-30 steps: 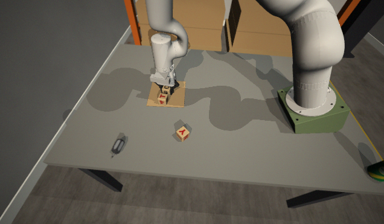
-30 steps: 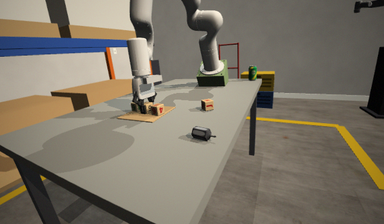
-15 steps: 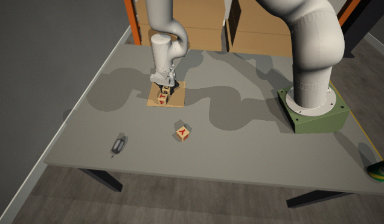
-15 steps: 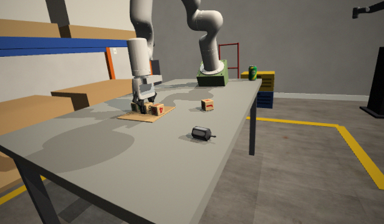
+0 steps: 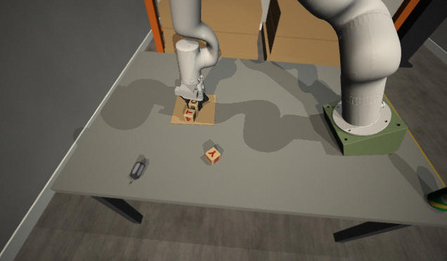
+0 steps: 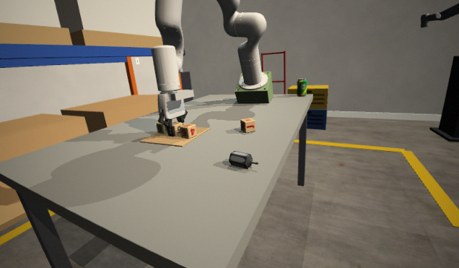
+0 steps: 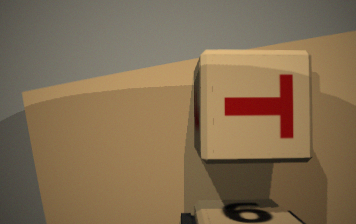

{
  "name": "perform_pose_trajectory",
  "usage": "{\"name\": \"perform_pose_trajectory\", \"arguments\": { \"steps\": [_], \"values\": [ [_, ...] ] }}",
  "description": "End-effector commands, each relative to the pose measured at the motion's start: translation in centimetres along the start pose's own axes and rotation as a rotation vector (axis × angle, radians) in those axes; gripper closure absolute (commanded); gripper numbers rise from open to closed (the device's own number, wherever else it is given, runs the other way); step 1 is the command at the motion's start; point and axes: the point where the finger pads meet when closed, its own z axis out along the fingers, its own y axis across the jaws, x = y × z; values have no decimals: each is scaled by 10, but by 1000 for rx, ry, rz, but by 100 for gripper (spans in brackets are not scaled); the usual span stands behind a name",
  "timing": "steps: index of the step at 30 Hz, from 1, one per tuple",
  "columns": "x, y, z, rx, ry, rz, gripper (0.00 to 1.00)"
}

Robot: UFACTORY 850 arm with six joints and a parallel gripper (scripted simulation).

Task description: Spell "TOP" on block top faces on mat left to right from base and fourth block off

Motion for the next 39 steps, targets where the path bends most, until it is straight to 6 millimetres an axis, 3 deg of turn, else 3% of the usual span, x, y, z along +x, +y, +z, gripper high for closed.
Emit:
{"name": "perform_pose_trajectory", "arguments": {
  "steps": [1, 7, 22, 39],
  "values": [
    [0, 1, -1, -2, 0, 0, 56],
    [0, 1, -1, -2, 0, 0, 56],
    [0, 1, -1, -2, 0, 0, 35],
    [0, 1, -7, -2, 0, 0, 35]
  ]
}}
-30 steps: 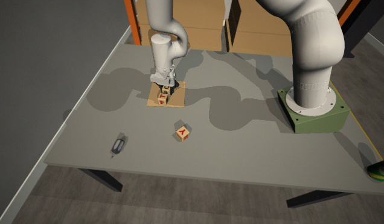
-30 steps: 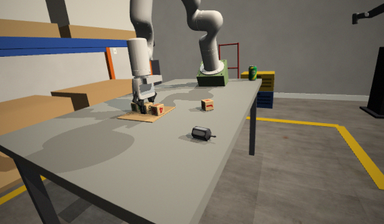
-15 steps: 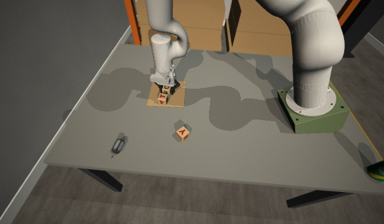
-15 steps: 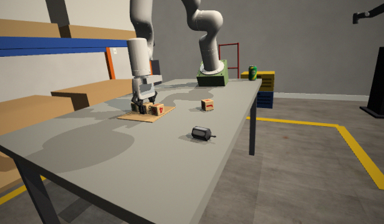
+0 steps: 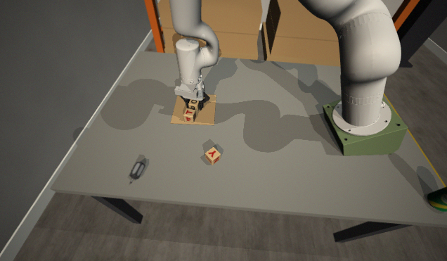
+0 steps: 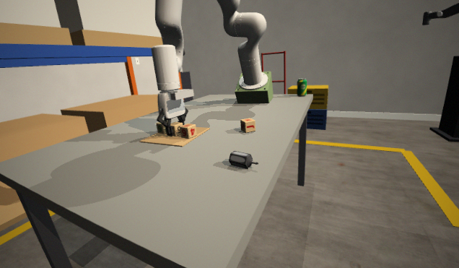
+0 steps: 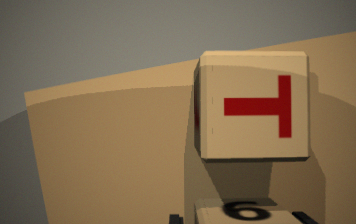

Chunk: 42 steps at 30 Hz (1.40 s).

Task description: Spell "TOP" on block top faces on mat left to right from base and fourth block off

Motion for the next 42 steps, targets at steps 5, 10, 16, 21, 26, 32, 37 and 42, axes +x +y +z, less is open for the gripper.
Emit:
{"name": "perform_pose_trajectory", "arguments": {
  "steps": [5, 10, 16, 21, 26, 32, 37, 42],
  "values": [
    [0, 1, -22, -2, 0, 0, 35],
    [0, 1, -37, -2, 0, 0, 35],
    [0, 1, -70, -2, 0, 0, 35],
    [0, 1, -86, -2, 0, 0, 35],
    [0, 1, -89, -2, 0, 0, 35],
    [0, 1, -89, -2, 0, 0, 0],
    [0, 1, -89, -2, 0, 0, 0],
    [0, 1, -89, -2, 0, 0, 0]
  ]
}}
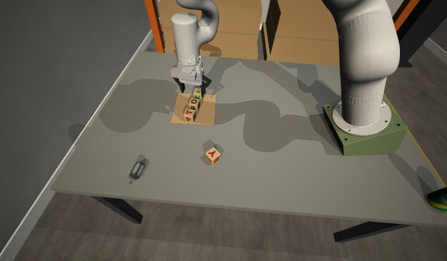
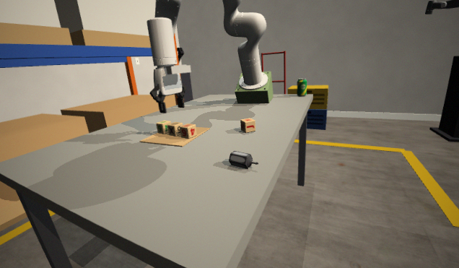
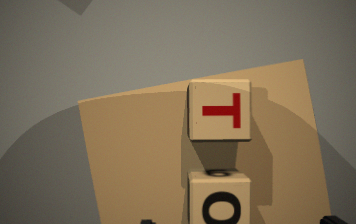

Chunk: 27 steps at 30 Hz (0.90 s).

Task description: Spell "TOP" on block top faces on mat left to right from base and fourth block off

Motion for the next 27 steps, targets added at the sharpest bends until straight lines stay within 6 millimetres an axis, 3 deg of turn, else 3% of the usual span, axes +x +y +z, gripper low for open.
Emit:
{"name": "perform_pose_trajectory", "arguments": {
  "steps": [1, 9, 18, 27],
  "values": [
    [0, 1, -1, -2, 0, 0, 0],
    [0, 1, -2, -2, 0, 0, 0],
    [0, 1, -20, -2, 0, 0, 0],
    [0, 1, -67, -2, 0, 0, 0]
  ]
}}
